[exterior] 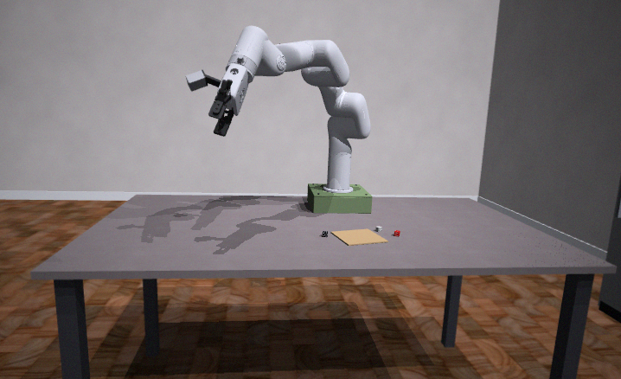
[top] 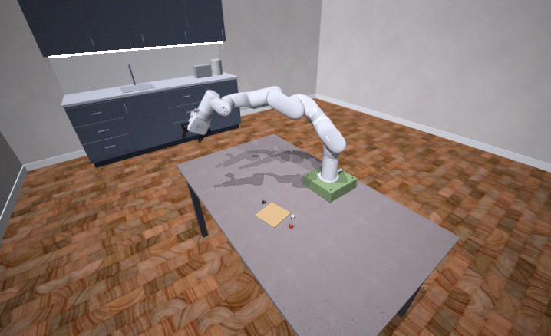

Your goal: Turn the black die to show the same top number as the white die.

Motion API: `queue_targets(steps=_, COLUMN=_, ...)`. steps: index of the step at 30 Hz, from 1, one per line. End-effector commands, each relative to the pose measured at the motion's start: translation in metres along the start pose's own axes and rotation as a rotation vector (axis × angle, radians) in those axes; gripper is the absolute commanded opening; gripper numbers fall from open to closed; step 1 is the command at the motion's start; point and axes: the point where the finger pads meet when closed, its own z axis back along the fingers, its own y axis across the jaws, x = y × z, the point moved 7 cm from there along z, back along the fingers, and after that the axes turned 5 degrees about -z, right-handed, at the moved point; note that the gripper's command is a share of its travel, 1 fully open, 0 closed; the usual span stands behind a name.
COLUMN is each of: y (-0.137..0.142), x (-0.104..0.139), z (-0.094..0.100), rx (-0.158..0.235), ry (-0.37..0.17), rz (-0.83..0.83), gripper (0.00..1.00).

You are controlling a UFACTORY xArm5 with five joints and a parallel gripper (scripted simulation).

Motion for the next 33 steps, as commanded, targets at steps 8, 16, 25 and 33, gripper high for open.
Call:
queue_targets(steps=8, y=0.011, x=0.022, z=-0.003, rx=0.032, ry=-0.028, rz=0.065, gripper=1.00)
queue_targets(steps=16, y=0.064, x=0.097, z=-0.012, rx=0.150, ry=-0.133, rz=0.286, gripper=1.00)
queue_targets(steps=25, y=0.121, x=0.154, z=-0.011, rx=0.237, ry=-0.225, rz=0.465, gripper=1.00)
queue_targets(steps=33, y=0.187, x=0.204, z=-0.004, rx=0.316, ry=-0.320, rz=0.640, gripper=1.00)
